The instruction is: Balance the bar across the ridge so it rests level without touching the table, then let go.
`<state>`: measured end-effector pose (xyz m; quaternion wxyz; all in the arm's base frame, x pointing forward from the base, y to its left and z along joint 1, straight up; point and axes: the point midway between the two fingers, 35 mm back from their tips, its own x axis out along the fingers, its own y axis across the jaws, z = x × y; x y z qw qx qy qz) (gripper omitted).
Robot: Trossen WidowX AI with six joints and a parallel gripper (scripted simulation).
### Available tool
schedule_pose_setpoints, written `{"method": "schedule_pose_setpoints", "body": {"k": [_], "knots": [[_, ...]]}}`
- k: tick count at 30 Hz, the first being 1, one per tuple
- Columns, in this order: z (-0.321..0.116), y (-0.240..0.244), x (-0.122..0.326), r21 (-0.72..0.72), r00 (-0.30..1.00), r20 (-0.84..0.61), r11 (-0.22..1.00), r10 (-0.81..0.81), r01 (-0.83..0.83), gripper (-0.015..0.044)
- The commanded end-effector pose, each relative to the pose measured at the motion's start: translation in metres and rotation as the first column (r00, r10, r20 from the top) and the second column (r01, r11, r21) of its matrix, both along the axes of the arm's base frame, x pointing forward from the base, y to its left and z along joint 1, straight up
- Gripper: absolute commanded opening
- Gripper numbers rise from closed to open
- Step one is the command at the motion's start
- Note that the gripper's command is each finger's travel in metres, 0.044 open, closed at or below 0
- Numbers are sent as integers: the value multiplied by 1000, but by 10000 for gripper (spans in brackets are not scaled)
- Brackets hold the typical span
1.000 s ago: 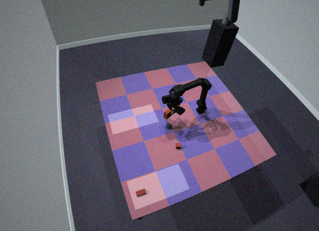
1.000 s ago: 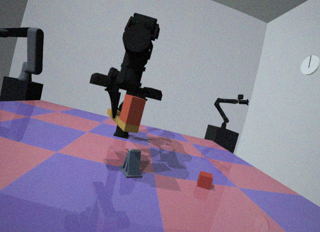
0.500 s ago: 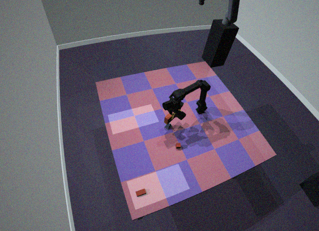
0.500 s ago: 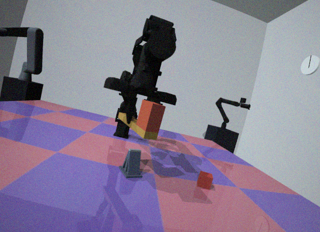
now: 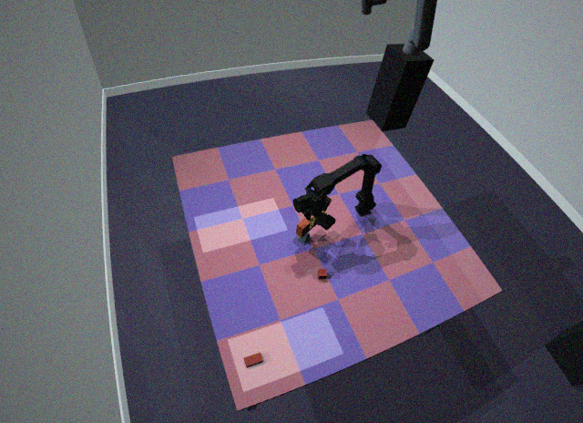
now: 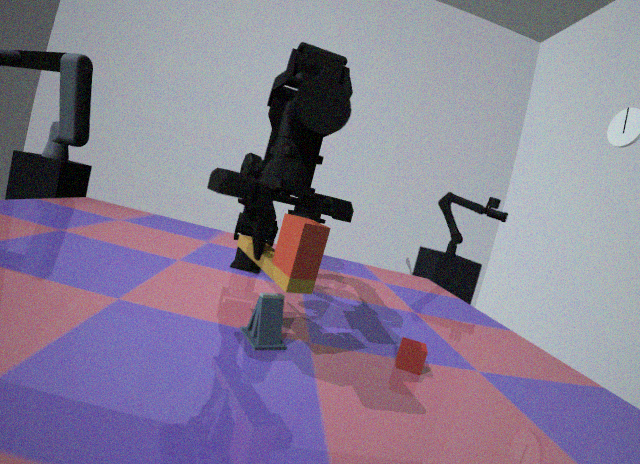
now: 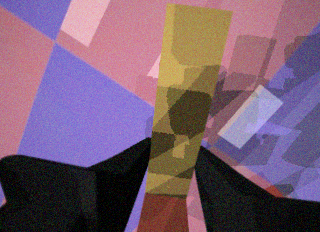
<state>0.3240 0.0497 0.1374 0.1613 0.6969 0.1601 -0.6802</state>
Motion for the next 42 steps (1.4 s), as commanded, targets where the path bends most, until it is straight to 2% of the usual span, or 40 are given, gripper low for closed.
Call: {"method": "schedule_pose_setpoints", "body": {"k": [1,10,42], "knots": [[-5,0,1,0,1000,4,1000,-4,4,0],[-19,-1,0,0,1000,3,1000,-4,4,0],[-21,-1,0,0,1000,3,1000,-4,4,0]]}}
